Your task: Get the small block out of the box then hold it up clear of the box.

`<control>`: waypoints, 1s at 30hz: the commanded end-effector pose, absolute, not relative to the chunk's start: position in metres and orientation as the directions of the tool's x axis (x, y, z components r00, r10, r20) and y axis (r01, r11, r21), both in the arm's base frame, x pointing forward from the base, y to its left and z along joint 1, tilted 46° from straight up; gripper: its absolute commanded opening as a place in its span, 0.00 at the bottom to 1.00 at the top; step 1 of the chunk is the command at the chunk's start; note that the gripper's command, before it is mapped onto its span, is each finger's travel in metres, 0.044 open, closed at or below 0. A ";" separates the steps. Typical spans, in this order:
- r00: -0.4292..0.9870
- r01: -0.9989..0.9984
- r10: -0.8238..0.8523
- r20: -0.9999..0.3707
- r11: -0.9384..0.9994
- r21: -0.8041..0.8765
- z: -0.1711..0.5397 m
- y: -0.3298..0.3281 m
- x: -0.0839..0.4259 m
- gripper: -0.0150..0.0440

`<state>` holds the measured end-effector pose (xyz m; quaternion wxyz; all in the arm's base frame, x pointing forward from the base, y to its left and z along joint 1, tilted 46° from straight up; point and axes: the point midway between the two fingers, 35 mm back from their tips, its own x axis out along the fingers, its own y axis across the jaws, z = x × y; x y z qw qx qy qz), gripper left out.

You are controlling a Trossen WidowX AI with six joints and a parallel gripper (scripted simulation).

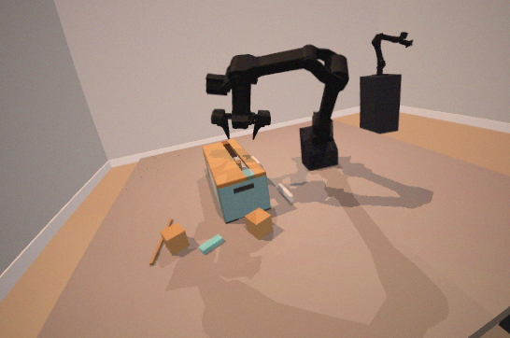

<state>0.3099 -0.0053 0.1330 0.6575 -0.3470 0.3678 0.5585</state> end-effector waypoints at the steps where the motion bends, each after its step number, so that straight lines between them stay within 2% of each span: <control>1: 0.036 -0.970 0.447 -0.894 -0.199 -0.138 0.127 0.029 0.298 0.93; 30: 0.036 -0.970 0.447 -0.894 -0.199 -0.139 0.102 0.052 0.295 0.93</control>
